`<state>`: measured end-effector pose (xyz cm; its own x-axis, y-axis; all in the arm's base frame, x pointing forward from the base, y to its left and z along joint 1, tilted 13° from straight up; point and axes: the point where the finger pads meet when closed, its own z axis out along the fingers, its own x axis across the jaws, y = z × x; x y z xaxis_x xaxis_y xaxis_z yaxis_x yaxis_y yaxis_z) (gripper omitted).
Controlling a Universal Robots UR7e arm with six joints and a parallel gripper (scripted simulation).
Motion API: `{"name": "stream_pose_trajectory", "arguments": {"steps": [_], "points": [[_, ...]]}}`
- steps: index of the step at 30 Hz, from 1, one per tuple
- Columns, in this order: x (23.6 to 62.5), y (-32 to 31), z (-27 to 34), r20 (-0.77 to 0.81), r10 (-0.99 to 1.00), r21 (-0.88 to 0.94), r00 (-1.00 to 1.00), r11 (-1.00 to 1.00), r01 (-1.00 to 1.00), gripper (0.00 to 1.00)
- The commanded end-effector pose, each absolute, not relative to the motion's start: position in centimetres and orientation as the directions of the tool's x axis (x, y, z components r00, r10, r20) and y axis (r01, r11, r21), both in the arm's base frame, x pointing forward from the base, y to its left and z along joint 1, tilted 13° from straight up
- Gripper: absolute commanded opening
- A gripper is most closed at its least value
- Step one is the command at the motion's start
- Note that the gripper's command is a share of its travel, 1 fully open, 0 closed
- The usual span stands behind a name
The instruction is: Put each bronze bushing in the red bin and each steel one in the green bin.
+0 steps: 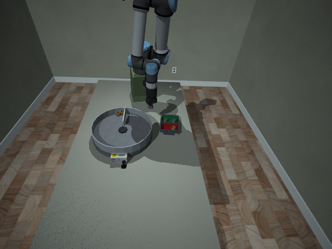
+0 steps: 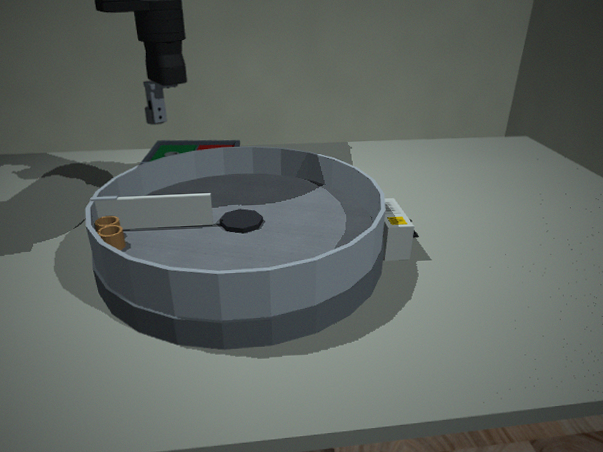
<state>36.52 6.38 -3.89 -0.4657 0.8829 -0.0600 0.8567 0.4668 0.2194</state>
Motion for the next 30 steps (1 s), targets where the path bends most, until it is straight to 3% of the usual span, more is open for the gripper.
{"name": "stream_pose_trajectory", "arguments": {"steps": [1, 12, 17, 22, 30], "points": [[36.8, 9.2, -3.7, -0.045, 0.929, 0.216, -0.367, 0.367, 0.905, 0.0], [37.2, 16.6, -3.3, 0.016, 0.995, 0.22, -0.103, 0.097, 0.971, 0.0], [37.2, 16.6, -3.3, 0.016, 0.995, 0.22, -0.103, 0.097, 0.971, 0.0], [37.5, 21.8, -3.0, 0.059, 0.994, 0.213, 0.088, -0.098, 0.972, 0.0], [37.5, 21.9, -3.0, 0.06, 0.994, 0.213, 0.091, -0.102, 0.972, 0.0]]}}
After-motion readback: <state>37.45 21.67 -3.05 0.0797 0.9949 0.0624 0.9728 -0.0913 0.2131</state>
